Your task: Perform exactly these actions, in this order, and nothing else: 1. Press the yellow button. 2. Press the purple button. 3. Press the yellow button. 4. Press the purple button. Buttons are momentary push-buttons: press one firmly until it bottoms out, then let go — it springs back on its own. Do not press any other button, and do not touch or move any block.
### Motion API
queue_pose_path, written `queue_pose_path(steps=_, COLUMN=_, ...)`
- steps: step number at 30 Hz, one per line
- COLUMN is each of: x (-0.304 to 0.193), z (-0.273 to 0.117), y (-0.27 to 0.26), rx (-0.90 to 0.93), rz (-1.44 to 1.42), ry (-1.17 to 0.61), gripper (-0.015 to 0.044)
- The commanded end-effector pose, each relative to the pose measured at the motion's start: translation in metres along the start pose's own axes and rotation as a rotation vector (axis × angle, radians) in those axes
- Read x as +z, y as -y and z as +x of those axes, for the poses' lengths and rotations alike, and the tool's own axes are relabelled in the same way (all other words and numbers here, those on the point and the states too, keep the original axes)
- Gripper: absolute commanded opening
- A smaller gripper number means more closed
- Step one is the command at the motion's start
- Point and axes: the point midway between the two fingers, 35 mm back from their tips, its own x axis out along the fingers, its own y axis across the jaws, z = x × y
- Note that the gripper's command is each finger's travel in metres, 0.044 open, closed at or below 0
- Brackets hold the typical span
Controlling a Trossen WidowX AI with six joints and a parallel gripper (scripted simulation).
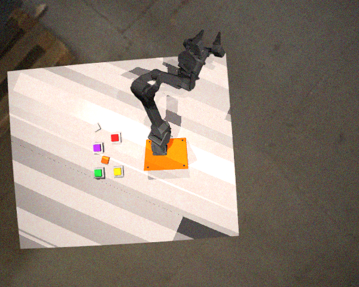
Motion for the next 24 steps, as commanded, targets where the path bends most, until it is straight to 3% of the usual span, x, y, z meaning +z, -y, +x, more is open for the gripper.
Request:
queue_pose_path(steps=1, x=-0.006, z=0.010, y=-0.060, rx=0.109, rz=0.110, ry=-0.053, gripper=0.0400)
queue_pose_path(steps=12, x=0.021, z=-0.022, y=-0.252, rx=0.494, rz=0.379, ry=-0.230, gripper=0.0400)
queue_pose_path(steps=18, x=0.062, z=-0.078, y=-0.344, rx=0.733, rz=0.474, ry=-0.321, gripper=0.0400)
queue_pose_path(steps=24, x=0.111, z=-0.159, y=-0.415, rx=0.991, rz=0.533, ry=-0.422, gripper=0.0400)
